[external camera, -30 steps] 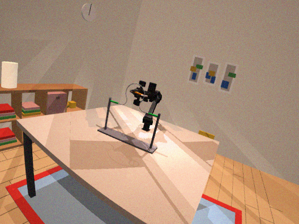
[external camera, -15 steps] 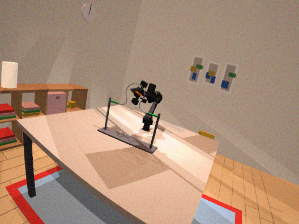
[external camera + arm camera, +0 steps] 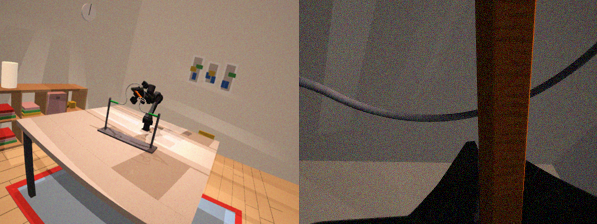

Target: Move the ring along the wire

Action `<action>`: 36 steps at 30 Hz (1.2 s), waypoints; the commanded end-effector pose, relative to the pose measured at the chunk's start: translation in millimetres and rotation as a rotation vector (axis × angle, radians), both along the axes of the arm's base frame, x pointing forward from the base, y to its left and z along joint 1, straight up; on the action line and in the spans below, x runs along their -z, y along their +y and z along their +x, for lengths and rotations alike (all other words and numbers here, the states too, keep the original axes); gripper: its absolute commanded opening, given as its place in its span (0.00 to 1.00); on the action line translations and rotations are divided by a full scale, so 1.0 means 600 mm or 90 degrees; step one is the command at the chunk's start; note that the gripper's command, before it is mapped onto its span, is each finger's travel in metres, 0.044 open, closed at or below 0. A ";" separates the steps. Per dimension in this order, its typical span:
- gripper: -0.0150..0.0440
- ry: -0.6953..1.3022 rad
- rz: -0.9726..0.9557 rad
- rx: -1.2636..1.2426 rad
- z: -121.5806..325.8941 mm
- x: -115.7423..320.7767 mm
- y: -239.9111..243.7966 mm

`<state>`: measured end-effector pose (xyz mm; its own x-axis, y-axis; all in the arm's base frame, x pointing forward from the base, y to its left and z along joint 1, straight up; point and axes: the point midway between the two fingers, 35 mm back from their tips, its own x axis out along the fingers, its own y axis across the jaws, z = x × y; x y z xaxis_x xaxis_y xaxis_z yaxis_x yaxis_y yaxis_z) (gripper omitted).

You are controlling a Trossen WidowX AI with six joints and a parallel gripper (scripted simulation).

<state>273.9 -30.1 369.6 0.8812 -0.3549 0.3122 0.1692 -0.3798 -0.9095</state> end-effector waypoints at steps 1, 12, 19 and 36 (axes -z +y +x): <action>0.00 0.000 -0.027 -0.001 0.001 0.004 0.000; 0.00 -0.001 -0.038 0.000 0.002 0.017 -0.008; 0.00 0.004 0.005 -0.001 0.004 0.039 -0.018; 0.00 0.025 0.171 -0.003 0.007 0.107 -0.034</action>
